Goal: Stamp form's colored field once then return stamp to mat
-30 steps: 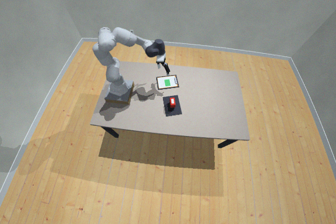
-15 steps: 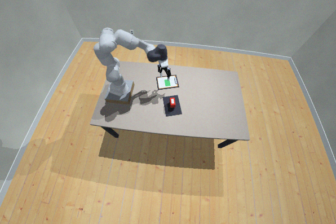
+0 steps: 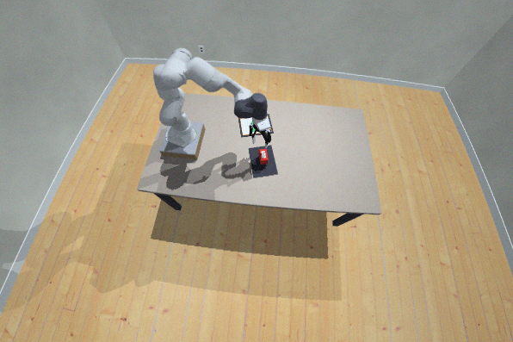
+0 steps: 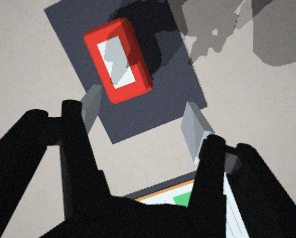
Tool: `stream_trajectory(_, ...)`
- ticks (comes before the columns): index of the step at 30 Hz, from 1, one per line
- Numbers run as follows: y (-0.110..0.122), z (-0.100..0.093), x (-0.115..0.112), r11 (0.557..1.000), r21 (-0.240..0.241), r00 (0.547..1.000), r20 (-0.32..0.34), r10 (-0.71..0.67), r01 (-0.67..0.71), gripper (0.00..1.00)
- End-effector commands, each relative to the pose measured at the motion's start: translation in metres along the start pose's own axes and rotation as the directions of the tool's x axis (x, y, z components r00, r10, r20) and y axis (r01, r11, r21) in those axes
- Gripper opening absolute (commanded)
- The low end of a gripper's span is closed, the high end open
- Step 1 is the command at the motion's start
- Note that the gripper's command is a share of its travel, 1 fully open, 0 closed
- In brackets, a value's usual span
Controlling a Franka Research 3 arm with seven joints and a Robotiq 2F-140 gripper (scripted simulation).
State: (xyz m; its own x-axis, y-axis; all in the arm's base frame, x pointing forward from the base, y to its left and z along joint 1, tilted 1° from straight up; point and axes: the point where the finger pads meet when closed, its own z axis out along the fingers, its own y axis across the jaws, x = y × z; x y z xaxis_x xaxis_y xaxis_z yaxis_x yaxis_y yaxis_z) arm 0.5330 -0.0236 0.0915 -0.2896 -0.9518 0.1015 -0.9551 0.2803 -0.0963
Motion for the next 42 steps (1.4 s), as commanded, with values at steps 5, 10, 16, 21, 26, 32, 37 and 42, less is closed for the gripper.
stream_trajectory(5,-0.032,0.013,0.023,0.948,-0.030,0.947,0.069,-0.313,0.316,0.54)
stream_trajectory(10,-0.041,0.017,0.032,0.918,-0.032,0.916,0.090,-0.392,0.396,0.54)
stream_trajectory(16,-0.042,0.017,0.033,0.867,-0.037,0.864,0.121,-0.489,0.496,0.54)
stream_trajectory(21,-0.042,0.017,0.033,0.849,-0.037,0.845,0.132,-0.518,0.527,0.54)
stream_trajectory(26,-0.041,0.019,0.032,0.849,-0.037,0.845,0.132,-0.518,0.527,0.54)
stream_trajectory(32,-0.040,0.033,0.031,0.849,-0.037,0.845,0.132,-0.518,0.527,0.54)
stream_trajectory(37,-0.038,0.050,0.029,0.849,-0.037,0.845,0.132,-0.518,0.527,0.54)
stream_trajectory(42,-0.036,0.069,0.028,0.849,-0.037,0.845,0.132,-0.518,0.527,0.54)
